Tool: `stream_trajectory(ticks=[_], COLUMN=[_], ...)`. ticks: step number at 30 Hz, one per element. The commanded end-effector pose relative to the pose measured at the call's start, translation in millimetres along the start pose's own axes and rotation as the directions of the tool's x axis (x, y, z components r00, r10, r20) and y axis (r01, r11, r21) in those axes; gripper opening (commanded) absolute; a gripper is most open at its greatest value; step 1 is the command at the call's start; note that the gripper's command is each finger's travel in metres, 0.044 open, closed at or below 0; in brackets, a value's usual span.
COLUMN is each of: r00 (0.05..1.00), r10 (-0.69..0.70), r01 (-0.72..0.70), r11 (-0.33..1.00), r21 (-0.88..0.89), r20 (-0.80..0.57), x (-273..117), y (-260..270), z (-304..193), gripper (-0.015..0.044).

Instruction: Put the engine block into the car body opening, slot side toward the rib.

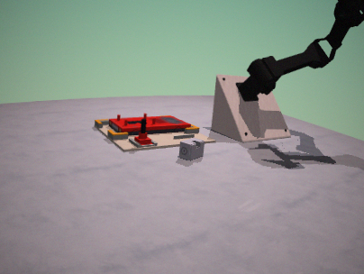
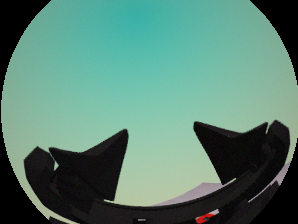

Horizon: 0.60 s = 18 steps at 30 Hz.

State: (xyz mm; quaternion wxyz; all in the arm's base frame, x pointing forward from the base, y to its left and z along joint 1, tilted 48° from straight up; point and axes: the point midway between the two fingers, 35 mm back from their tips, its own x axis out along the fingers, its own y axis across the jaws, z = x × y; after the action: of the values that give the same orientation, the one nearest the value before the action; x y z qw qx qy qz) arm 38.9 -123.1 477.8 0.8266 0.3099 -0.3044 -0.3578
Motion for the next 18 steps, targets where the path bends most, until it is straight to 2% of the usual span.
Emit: stream_trajectory(ticks=[1, 6, 18], r00=[1.000, 0.999, 0.963], r10=[0.000, 0.023, 0.084], r01=[0.000, -0.024, -0.133], r11=[1.000, 0.999, 0.974], r21=[0.000, -0.037, -0.181], r20=[0.000, -0.033, -0.255], x=[0, 5, 27], y=[0, 9, 43], z=[0, -13, -93], gripper=[0.0426, 0.0440, 0.0440])
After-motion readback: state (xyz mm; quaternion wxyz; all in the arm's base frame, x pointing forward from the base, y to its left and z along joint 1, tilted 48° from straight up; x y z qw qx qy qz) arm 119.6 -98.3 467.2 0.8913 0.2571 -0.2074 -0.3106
